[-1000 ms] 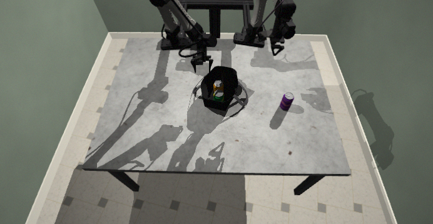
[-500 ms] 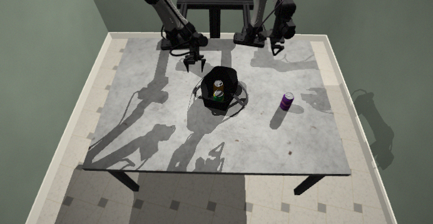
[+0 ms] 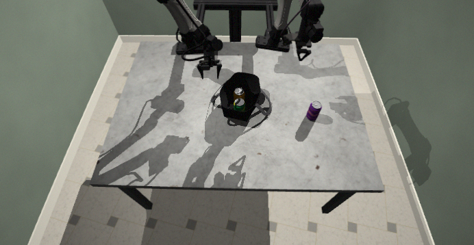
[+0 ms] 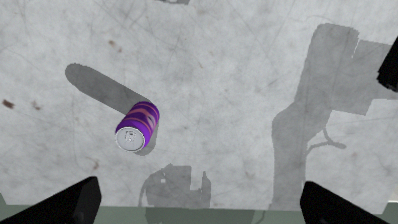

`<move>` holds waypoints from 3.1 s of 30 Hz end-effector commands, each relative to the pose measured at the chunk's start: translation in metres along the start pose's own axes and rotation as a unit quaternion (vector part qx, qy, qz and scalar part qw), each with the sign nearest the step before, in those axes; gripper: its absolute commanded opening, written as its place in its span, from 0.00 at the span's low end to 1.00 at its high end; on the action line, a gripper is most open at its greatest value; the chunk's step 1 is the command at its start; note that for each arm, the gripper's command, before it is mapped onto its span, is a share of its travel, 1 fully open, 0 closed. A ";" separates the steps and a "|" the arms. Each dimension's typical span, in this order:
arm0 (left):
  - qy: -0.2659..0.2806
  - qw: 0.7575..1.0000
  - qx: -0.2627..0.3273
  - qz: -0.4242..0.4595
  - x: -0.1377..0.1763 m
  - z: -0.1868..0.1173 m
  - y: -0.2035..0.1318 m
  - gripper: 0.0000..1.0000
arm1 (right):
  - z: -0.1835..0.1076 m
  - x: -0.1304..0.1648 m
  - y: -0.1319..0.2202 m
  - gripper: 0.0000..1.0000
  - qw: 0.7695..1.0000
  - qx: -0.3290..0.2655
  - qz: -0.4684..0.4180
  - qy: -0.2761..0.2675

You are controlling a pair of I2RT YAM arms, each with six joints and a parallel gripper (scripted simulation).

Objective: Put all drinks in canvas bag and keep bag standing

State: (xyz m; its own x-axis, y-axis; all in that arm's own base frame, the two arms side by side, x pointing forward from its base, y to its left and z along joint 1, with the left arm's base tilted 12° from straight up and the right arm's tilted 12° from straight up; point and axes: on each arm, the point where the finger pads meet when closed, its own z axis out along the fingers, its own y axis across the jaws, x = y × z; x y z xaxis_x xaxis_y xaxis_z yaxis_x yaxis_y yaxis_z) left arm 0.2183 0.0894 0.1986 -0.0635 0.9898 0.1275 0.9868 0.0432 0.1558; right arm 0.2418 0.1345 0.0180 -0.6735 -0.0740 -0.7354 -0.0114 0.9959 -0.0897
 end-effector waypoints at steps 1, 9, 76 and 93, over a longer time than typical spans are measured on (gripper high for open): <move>-0.001 1.000 -0.012 -0.003 0.000 -0.005 0.003 1.00 | -0.002 -0.003 -0.008 0.86 1.000 -0.003 0.005 -0.008; -0.001 1.000 -0.012 -0.003 0.000 -0.005 0.003 1.00 | -0.004 0.005 -0.030 0.86 1.000 -0.004 -0.019 0.008; -0.001 1.000 -0.012 -0.003 0.000 -0.005 0.003 1.00 | -0.095 -0.067 -0.229 0.86 0.783 0.206 0.531 0.249; -0.001 1.000 -0.012 -0.003 0.000 -0.005 0.003 1.00 | -0.144 -0.080 -0.272 0.86 0.655 0.247 0.667 0.257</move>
State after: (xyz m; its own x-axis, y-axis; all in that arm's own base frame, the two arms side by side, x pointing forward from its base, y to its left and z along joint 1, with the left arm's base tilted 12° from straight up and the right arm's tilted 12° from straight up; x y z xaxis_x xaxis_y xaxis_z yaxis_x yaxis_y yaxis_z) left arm 0.2183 0.0894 0.1986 -0.0635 0.9898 0.1275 0.9868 0.0432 0.1558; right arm 0.1980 -0.1276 0.1971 -0.0104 0.9929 -0.1183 0.9912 0.0258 0.1295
